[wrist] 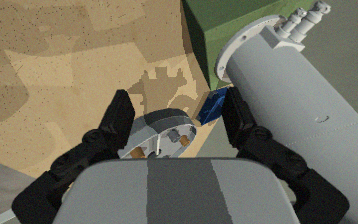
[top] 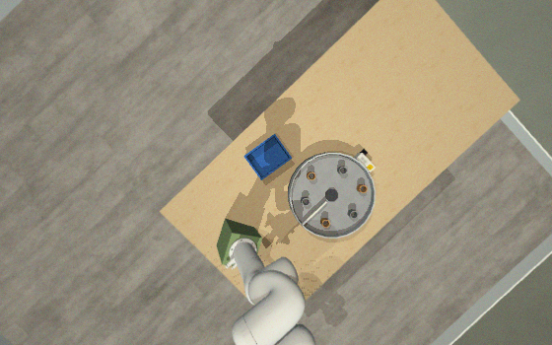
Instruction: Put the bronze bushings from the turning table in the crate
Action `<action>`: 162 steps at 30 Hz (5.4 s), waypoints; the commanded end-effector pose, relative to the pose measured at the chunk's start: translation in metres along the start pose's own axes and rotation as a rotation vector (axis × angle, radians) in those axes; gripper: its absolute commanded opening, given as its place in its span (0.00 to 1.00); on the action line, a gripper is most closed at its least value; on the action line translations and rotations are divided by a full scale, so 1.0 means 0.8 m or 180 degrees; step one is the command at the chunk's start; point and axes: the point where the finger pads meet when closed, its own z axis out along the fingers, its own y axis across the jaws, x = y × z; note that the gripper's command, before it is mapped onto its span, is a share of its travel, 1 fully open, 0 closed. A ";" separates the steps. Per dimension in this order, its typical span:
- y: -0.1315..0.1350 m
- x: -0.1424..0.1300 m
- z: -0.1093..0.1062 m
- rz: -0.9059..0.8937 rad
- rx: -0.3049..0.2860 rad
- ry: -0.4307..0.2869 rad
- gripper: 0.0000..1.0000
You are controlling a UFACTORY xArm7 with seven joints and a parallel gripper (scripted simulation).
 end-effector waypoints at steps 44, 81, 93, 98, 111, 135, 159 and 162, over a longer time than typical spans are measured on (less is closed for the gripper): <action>-0.096 -0.239 -0.018 -0.2241 0.0635 0.1221 1.00; 0.028 -0.451 0.068 -0.4232 0.1226 0.1677 1.00; 0.036 -0.456 0.073 -0.4311 0.1248 0.1686 1.00; 0.037 -0.457 0.073 -0.4315 0.1249 0.1686 1.00; 0.037 -0.457 0.073 -0.4315 0.1249 0.1686 0.12; 0.037 -0.457 0.073 -0.4315 0.1249 0.1686 0.12; 0.037 -0.457 0.073 -0.4315 0.1249 0.1686 0.15; 0.037 -0.457 0.073 -0.4315 0.1249 0.1686 0.15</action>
